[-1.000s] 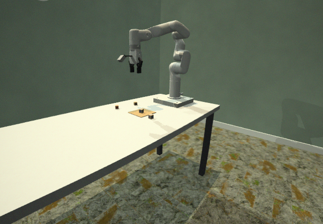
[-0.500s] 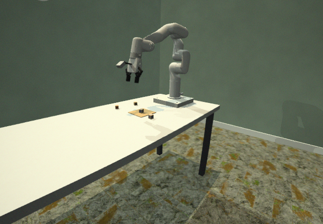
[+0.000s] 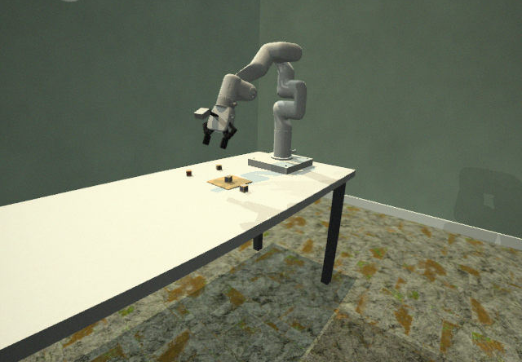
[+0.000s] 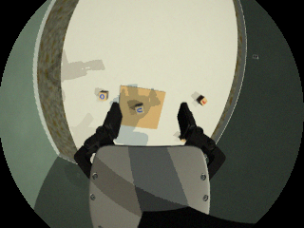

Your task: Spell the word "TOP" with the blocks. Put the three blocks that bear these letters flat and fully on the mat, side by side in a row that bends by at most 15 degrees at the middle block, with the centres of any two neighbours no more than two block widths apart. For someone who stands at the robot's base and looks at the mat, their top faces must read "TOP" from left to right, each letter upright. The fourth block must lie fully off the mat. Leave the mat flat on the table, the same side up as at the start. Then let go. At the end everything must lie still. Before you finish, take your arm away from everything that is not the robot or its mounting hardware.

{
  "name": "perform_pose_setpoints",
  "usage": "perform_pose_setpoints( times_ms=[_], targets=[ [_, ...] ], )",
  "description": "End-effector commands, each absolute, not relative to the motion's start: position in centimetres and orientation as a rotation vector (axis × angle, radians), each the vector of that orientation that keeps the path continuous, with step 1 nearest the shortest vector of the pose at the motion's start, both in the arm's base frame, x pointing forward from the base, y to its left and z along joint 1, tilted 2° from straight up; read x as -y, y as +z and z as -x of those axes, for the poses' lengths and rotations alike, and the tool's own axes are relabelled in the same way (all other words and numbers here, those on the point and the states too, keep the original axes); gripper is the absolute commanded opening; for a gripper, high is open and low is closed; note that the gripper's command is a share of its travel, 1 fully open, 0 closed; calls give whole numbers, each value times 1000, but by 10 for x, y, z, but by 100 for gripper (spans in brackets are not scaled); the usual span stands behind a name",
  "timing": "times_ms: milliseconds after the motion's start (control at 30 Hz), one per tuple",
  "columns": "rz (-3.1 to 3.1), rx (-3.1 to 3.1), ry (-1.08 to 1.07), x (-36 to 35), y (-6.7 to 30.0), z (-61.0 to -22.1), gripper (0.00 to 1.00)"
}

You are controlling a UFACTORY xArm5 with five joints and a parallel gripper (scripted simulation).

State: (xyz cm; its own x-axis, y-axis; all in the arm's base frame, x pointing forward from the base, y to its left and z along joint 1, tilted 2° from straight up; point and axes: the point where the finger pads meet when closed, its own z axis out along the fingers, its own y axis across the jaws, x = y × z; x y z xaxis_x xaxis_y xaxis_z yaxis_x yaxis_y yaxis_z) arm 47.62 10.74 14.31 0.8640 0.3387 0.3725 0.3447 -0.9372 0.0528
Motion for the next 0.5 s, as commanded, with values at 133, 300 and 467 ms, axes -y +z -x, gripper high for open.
perform_pose_setpoints(
  times_ms=[133,300,467],
  targets=[
    [2929,706,-792,-143,120,-480,100],
    [2873,785,-888,-161,111,-475,100],
    [2786,888,-1019,-184,103,-465,100]
  ],
)
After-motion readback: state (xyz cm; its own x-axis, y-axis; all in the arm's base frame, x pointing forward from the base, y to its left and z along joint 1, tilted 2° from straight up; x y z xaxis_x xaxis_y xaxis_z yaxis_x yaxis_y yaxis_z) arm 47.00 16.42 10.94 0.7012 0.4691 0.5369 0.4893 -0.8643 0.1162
